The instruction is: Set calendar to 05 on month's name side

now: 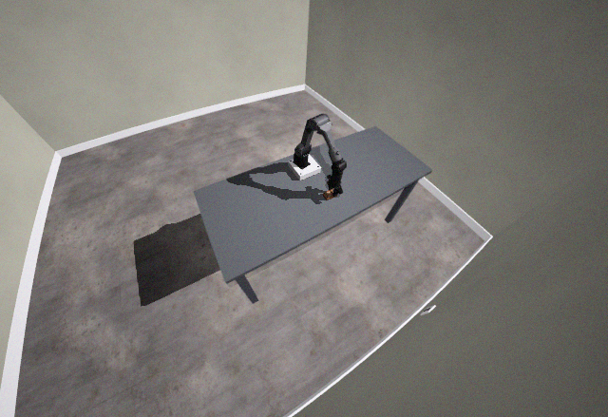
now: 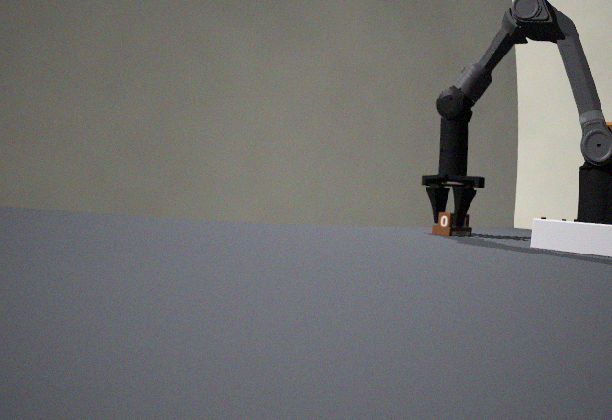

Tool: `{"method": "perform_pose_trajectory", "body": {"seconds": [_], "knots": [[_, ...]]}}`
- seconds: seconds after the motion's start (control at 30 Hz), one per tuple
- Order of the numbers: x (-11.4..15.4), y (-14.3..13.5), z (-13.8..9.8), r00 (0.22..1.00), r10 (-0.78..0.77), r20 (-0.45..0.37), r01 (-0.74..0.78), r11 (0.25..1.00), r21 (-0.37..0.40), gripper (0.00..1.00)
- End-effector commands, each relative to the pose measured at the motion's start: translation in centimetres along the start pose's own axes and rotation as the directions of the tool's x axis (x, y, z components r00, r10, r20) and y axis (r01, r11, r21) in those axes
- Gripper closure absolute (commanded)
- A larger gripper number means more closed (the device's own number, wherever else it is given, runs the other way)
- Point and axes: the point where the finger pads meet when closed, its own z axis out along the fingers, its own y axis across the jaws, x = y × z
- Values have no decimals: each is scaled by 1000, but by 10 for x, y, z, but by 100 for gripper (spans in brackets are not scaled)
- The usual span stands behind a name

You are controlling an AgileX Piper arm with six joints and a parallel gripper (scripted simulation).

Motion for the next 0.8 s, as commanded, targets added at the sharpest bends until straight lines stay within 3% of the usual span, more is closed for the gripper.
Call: {"method": "perform_pose_trajectory", "body": {"seconds": [0.0, 0.27, 0.3, 0.77], "knots": [[1, 0, 0, 1000, 1, -1, -1, 1000, -1, 37], [1, 0, 0, 1000, 1, -1, -1, 1000, -1, 37], [1, 0, 0, 1000, 1, -1, -1, 1000, -1, 63], [1, 0, 0, 1000, 1, -1, -1, 1000, -1, 63]]}}
